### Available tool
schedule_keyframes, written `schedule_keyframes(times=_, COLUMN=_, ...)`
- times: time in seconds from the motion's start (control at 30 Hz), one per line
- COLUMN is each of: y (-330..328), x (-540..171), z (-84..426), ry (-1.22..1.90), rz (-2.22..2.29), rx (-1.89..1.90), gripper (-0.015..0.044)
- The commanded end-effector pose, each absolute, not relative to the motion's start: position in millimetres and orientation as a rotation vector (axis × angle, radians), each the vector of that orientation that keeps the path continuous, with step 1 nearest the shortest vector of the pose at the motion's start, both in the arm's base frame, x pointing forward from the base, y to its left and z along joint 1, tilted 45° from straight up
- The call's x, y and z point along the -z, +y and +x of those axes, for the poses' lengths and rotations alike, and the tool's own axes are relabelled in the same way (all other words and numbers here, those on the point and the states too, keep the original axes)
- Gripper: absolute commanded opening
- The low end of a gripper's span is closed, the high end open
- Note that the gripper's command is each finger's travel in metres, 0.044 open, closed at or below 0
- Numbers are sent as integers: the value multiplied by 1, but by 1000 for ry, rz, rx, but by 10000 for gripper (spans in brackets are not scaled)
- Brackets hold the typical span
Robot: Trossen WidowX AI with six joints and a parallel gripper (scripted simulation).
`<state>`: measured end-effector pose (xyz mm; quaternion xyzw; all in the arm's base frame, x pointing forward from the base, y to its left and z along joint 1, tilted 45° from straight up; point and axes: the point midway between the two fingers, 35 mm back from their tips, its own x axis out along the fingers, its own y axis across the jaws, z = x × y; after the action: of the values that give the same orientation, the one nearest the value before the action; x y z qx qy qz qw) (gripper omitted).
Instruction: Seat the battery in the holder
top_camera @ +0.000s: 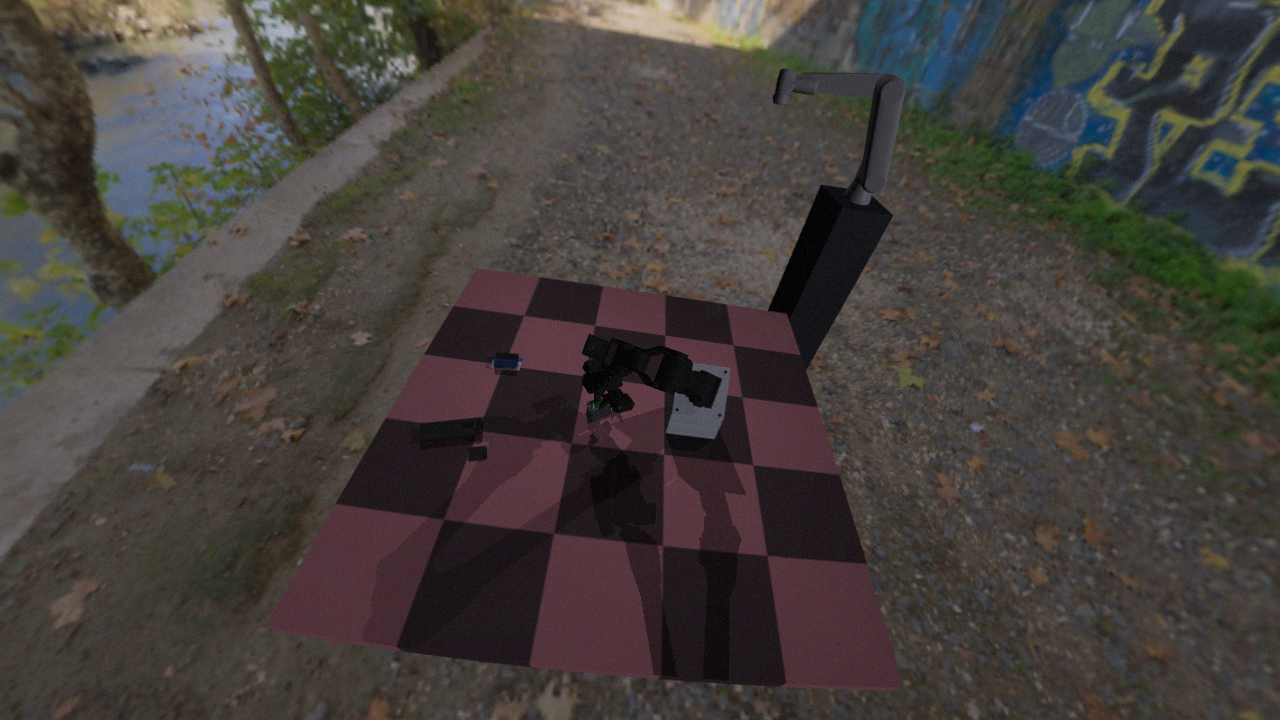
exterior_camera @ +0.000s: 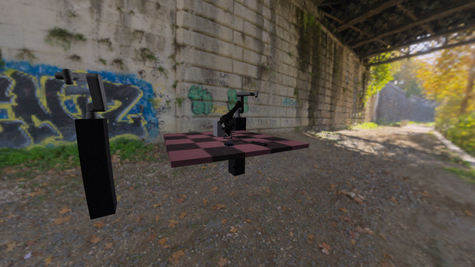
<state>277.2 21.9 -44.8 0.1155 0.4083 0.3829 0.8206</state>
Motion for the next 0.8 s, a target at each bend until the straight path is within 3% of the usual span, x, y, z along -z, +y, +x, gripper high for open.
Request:
schedule_keyframes(times=0.0, y=23, x=49, z=276, ry=860, rz=266, rx=-810, gripper=83)
schedule_keyframes(times=0.77, y=26, x=60, z=275, ry=765, rz=308, rx=-772, gripper=83)
